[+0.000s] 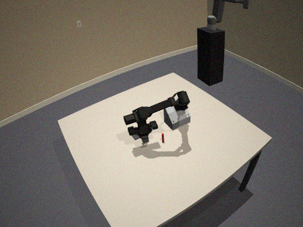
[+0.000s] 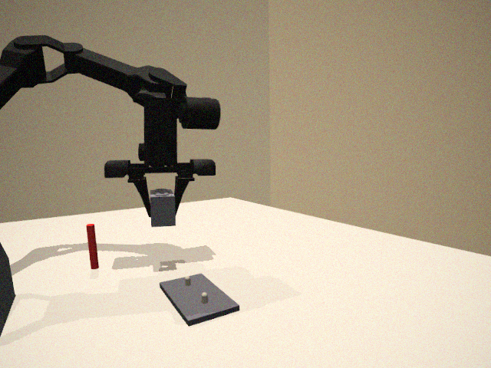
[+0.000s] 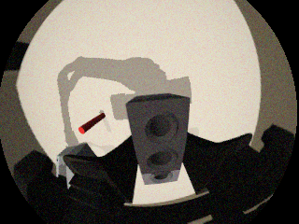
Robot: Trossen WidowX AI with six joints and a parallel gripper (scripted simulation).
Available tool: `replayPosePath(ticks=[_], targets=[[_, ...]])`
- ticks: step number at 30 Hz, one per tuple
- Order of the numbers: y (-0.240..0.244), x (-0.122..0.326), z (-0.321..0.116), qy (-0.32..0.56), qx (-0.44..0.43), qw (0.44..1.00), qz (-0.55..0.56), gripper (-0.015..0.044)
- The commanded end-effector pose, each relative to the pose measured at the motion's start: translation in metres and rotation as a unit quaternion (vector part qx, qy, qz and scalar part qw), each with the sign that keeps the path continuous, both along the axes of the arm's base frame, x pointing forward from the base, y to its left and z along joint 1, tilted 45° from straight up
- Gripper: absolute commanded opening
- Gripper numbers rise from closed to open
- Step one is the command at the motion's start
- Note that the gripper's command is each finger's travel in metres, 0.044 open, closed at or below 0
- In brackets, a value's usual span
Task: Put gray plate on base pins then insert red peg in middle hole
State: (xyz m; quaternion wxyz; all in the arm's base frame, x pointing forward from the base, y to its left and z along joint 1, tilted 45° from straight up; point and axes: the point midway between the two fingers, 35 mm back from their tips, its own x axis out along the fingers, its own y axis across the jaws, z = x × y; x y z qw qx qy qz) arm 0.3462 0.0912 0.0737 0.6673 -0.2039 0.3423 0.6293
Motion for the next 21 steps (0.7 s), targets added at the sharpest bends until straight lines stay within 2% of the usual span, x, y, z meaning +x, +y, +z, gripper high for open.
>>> replayPosePath(ticks=[1,12,21], targets=[[-0.012,0.001,0.016,-0.012,-0.002,1.0,-0.001,0.0],[-0.035,-0.004,0.04,-0.012,0.001,1.0,-0.001,0.0],[-0.039,-0.001,0.031,-0.017,0.001,1.0,0.004,0.0]])
